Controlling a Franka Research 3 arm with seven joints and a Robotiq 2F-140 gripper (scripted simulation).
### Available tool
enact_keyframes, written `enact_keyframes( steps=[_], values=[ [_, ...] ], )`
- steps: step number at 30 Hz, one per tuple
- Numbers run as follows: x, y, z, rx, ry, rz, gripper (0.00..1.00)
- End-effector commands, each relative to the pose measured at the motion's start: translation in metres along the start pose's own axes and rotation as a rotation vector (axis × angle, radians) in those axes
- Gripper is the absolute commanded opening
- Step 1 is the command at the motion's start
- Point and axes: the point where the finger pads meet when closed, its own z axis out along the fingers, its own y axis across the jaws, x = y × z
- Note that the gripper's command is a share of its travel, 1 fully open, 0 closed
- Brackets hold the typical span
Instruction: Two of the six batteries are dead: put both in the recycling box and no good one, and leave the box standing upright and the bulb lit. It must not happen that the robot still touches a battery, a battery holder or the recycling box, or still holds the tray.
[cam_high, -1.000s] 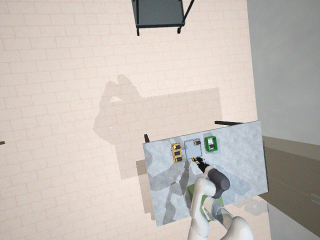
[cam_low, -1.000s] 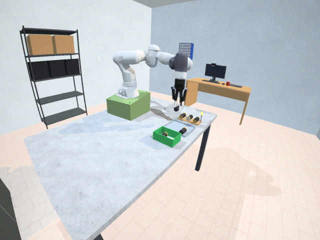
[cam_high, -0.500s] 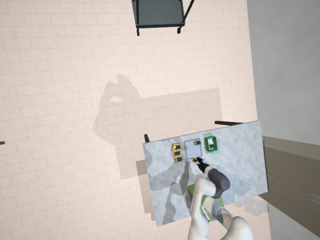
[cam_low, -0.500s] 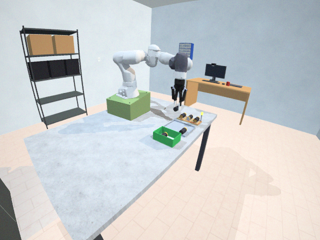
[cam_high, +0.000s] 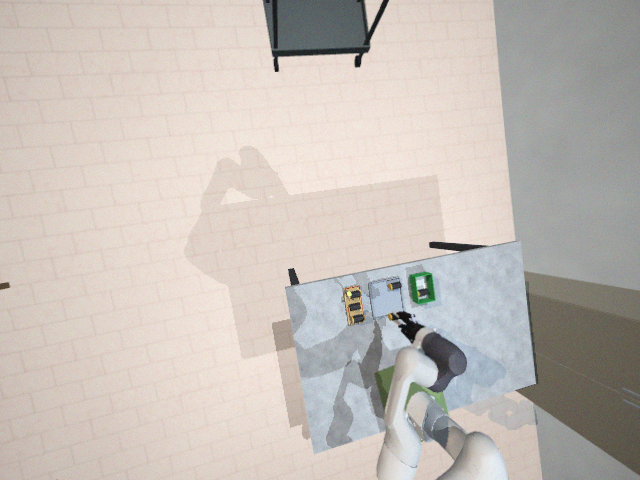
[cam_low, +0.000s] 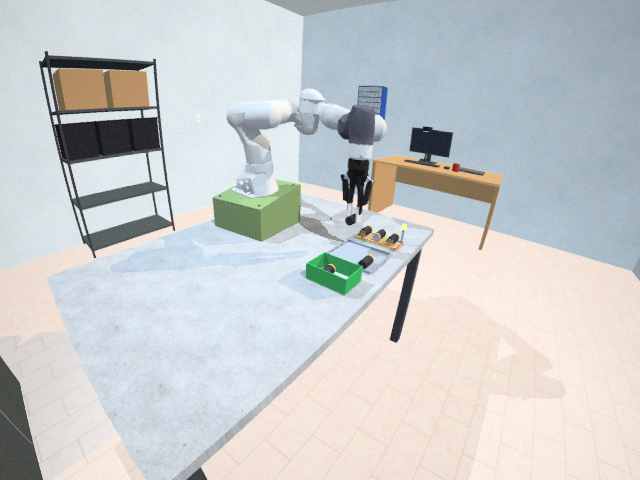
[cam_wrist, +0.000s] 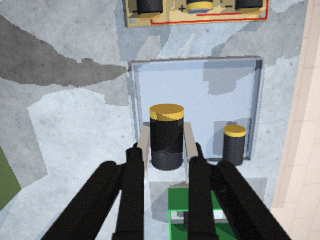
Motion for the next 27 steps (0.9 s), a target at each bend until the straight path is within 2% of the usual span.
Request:
enact_keyframes(
  steps=[1, 15, 17, 22, 27],
  values=[
    [-0.013, 0.007, -0.001, 0.000, -0.002, -0.029, 0.16],
    [-0.162, 0.080, -0.002, 0.000, -0.002, -0.029, 0.16],
    [-0.162, 0.080, -0.002, 0.000, -0.002, -0.029, 0.16],
    [-0.201, 0.099, -0.002, 0.000, -0.002, -0.029, 0.16],
    [-0.218, 0.108, -0.002, 0.000, -0.002, -0.029, 0.16]
  ],
)
